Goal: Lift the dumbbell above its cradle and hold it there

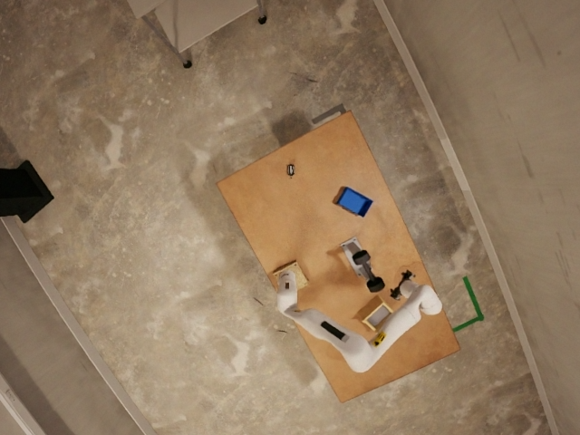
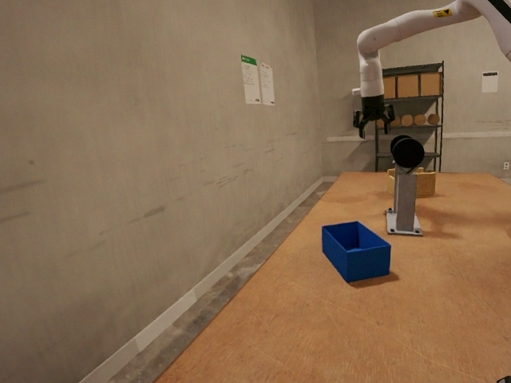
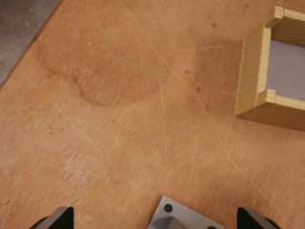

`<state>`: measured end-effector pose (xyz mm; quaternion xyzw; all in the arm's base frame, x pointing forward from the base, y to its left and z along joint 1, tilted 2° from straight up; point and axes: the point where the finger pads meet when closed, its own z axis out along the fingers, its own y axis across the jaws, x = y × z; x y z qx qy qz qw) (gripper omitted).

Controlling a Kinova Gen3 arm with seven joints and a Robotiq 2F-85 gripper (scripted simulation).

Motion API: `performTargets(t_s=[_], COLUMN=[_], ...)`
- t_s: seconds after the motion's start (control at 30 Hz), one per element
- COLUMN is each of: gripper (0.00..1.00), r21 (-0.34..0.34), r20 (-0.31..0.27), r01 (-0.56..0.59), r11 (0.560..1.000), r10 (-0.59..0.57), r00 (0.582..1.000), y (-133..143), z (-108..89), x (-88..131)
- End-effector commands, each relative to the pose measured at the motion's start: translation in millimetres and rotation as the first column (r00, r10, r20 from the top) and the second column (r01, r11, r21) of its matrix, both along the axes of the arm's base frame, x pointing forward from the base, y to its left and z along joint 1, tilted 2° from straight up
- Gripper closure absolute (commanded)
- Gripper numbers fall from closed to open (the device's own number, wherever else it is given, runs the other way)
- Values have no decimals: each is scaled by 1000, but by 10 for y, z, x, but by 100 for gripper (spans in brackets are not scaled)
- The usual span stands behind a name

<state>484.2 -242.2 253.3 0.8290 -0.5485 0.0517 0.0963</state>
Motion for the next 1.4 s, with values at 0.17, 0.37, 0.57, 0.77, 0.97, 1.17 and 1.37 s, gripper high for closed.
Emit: performTargets(t_s=[0.17, 0.37, 0.57, 0.77, 0.97, 1.17, 1.37], gripper=[0, 0, 0, 0, 0, 0, 0], r21=[5, 6, 7, 78, 168, 226, 225], r20=[29, 43, 44, 68, 71, 57, 58], r01=[37, 46, 47, 184, 338, 438, 441], r11=[999, 999, 999, 980, 926, 870, 869], r10=[-37, -46, -47, -189, -353, -461, -464], r00=[999, 998, 998, 980, 933, 886, 884], y=[35, 60, 61, 335, 753, 1082, 1084], z=[76, 145, 147, 272, 421, 510, 513], x=[-2, -24, -24, -285, -628, -866, -877])
